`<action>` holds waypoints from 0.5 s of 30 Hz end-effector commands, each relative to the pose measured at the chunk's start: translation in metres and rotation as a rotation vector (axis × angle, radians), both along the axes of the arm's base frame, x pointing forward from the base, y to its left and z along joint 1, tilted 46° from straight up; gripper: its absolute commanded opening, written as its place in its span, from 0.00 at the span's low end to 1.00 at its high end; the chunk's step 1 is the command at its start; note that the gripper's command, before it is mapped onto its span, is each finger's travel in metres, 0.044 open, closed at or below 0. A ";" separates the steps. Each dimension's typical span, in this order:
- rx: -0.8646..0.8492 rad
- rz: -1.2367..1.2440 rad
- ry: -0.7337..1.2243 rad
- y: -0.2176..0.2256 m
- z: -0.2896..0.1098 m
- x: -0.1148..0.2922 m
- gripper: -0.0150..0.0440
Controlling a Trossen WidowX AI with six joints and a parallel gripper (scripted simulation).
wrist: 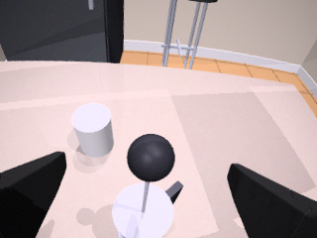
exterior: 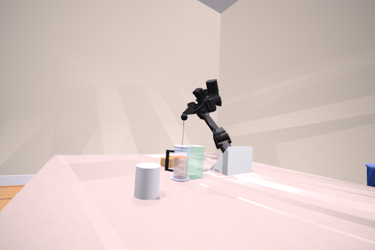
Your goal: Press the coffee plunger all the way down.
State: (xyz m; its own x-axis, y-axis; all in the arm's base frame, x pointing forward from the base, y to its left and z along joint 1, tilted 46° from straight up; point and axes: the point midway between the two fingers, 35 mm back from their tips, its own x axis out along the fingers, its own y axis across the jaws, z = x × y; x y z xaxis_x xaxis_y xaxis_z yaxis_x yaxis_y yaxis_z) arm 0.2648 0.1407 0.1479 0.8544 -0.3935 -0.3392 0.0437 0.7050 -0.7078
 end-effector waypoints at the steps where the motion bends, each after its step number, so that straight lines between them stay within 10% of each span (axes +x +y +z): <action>1: -0.006 -0.001 0.008 -0.004 -0.005 0.004 1.00; 15: -0.009 0.001 0.000 -0.014 -0.010 0.022 1.00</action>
